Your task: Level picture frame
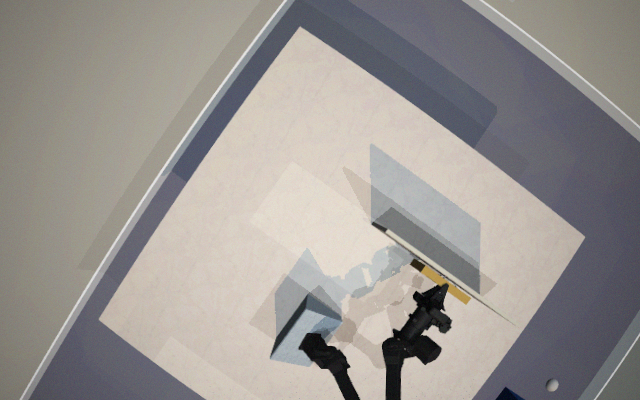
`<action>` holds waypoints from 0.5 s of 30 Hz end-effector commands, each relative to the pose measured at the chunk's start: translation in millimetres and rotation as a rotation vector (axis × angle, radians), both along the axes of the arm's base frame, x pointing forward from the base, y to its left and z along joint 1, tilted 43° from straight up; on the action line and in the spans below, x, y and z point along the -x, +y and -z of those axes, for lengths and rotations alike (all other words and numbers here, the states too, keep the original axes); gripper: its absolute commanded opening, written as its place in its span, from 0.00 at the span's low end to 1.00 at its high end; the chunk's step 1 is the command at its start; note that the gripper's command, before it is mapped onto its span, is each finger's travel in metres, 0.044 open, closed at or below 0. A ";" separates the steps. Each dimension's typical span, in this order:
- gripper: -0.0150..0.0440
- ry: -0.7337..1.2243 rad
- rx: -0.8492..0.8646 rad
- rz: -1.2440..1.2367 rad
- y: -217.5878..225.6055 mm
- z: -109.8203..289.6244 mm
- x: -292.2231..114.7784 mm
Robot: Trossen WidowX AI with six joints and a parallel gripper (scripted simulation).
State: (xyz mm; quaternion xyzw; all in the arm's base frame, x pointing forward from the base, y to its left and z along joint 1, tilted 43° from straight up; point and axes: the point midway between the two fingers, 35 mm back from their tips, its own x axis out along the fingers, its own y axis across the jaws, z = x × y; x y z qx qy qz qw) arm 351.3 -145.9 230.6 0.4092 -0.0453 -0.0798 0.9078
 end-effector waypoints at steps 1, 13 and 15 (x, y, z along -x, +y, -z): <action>0.25 0.004 0.020 0.004 -0.1 -0.2 0.0; 0.52 0.006 0.035 0.001 0.5 -0.4 0.0; 0.61 0.006 0.035 0.001 0.5 -0.4 0.0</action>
